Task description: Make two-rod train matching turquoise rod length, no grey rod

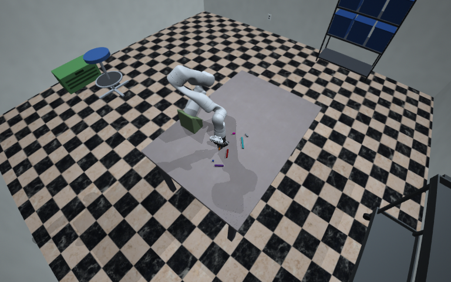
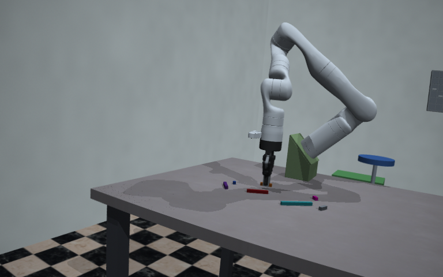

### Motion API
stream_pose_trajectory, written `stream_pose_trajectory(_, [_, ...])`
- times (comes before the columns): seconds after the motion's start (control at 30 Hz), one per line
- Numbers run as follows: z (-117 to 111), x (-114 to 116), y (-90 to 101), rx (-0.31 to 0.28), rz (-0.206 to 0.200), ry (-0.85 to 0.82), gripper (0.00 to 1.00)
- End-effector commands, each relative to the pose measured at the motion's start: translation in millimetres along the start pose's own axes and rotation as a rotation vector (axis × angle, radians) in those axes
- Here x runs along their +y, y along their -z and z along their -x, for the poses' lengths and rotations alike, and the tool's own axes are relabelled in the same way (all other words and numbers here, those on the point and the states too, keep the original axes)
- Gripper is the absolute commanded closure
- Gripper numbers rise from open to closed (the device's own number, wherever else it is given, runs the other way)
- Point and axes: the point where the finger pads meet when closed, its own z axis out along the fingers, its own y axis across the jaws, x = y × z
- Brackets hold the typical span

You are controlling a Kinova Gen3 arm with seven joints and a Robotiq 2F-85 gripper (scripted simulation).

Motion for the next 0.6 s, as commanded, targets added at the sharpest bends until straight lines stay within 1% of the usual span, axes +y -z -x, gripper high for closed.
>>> stream_pose_trajectory(0.0, [0.1, -0.1, -1.5, 0.000, 0.000, 0.000, 0.95])
stream_pose_trajectory(0.57, [0.1, -0.1, -10.2, 0.000, 0.000, 0.000, 0.95])
